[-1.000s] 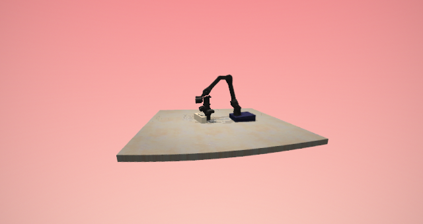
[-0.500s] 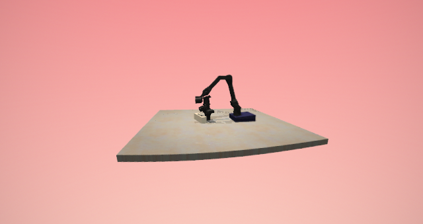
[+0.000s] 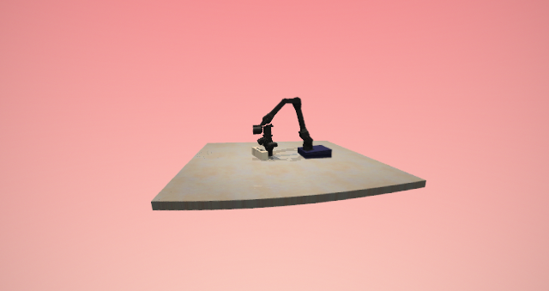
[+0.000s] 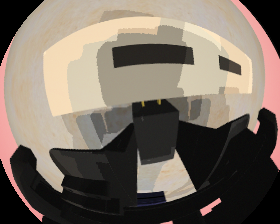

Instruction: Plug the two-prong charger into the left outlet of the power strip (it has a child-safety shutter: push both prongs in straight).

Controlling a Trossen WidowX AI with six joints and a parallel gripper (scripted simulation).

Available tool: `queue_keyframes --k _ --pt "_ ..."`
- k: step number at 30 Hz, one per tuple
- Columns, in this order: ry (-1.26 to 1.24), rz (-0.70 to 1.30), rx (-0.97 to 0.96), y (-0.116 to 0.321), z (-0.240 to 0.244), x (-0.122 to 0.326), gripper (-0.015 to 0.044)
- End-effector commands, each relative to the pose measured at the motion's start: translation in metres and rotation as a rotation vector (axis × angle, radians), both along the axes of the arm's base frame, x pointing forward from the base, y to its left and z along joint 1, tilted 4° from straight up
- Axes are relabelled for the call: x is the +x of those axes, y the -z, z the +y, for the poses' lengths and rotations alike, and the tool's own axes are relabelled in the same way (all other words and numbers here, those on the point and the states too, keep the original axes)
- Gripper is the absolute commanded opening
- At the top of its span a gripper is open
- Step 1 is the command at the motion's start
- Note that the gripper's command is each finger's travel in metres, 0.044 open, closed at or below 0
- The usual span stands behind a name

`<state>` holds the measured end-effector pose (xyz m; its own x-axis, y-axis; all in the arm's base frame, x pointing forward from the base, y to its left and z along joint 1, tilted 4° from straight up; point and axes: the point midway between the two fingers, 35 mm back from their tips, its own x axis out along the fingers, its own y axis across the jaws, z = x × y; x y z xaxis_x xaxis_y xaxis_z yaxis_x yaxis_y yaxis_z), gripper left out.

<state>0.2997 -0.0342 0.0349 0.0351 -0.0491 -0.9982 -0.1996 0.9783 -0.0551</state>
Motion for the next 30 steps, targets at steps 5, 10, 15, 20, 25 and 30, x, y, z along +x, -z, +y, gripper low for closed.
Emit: queue_keyframes --k 5,10,15,20,25,30 --pt "0.005 -0.003 0.003 -0.0011 0.0009 0.0035 0.0000" --pt "0.005 -0.003 0.003 -0.0012 0.0011 0.0047 0.0000" --pt "0.005 -0.003 0.003 -0.0016 0.0014 0.0059 0.0000" --pt "0.005 -0.003 0.003 -0.0020 0.0016 0.0069 0.0000" --pt "0.005 -0.003 0.003 -0.0020 0.0016 0.0073 0.0000" --pt "0.005 -0.003 0.003 -0.0019 0.0018 0.0080 0.0000"
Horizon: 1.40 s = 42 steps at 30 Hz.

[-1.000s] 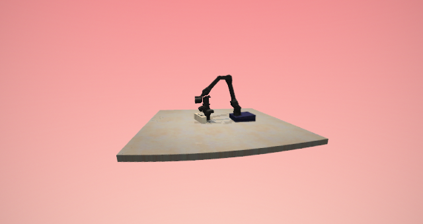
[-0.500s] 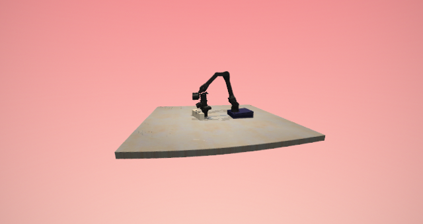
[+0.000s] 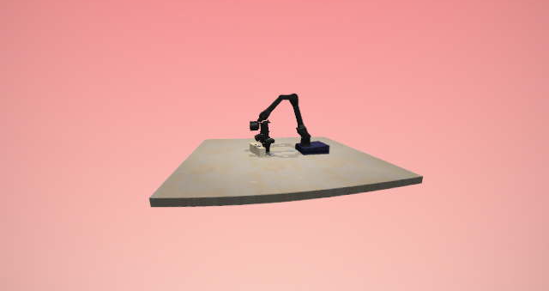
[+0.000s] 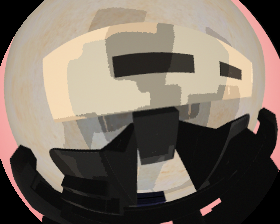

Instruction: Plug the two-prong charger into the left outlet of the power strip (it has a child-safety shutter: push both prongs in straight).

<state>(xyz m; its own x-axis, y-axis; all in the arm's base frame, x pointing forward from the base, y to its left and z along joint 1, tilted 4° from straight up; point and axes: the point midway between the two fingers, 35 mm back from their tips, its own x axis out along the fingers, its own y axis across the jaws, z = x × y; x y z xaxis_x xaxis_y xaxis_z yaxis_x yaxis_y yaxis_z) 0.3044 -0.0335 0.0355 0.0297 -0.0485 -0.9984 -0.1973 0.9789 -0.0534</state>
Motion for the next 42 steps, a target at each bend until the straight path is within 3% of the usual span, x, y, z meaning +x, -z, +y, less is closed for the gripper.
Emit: queue_keyframes --k 1,42 --pt "0.002 -0.008 0.002 -0.001 0.001 0.004 0.0000" --pt "0.002 -0.010 0.003 -0.002 0.004 0.020 0.0000"
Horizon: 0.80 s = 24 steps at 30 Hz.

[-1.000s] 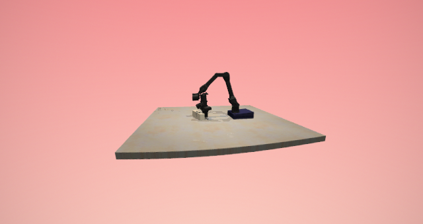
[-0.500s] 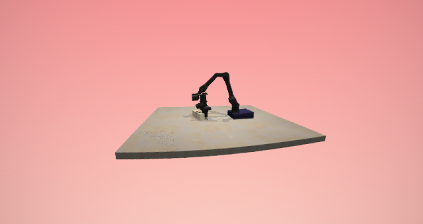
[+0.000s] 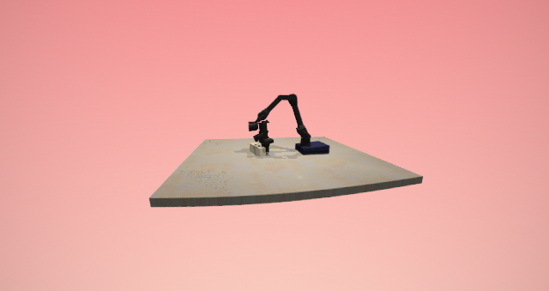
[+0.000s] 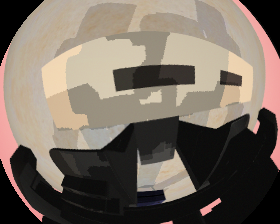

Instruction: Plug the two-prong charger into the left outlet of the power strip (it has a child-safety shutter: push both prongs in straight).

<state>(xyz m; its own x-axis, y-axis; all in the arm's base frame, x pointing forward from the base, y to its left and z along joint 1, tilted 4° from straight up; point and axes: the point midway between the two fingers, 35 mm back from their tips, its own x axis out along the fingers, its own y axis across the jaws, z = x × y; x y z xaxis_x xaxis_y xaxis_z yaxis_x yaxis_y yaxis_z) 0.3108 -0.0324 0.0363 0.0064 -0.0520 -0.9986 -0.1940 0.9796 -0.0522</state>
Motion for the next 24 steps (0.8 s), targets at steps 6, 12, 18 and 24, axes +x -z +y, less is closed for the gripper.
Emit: queue_keyframes --k 6,12,18,24 --pt "-0.003 -0.033 0.006 -0.001 0.003 0.013 0.0000" --pt "0.001 -0.002 0.001 0.001 0.000 0.003 0.0000" --pt "0.001 -0.002 0.001 0.001 0.000 0.003 0.0000" --pt "0.001 -0.002 0.001 0.001 0.000 0.003 0.0079"
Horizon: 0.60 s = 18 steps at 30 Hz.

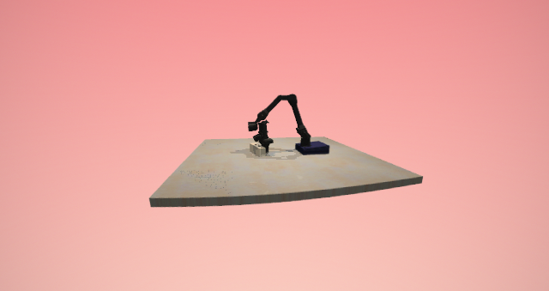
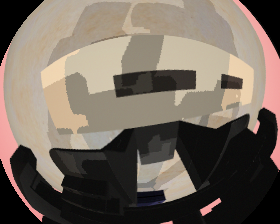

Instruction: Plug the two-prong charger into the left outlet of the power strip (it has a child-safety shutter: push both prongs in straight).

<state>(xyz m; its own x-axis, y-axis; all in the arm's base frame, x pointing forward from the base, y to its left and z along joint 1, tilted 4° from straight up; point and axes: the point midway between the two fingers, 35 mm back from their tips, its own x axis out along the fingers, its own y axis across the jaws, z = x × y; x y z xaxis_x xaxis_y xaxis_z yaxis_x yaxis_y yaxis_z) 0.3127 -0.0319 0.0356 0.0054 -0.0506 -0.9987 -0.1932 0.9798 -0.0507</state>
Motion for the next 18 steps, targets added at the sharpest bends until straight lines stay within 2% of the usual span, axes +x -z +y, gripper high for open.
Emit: queue_keyframes --k 1,14,18 --pt "0.000 -0.003 0.000 0.0000 0.0000 0.0006 0.0105" --pt "0.000 -0.003 0.000 0.0000 -0.0001 0.0005 0.0440" --pt "0.000 -0.005 0.000 0.0001 -0.0002 -0.0004 0.0440"
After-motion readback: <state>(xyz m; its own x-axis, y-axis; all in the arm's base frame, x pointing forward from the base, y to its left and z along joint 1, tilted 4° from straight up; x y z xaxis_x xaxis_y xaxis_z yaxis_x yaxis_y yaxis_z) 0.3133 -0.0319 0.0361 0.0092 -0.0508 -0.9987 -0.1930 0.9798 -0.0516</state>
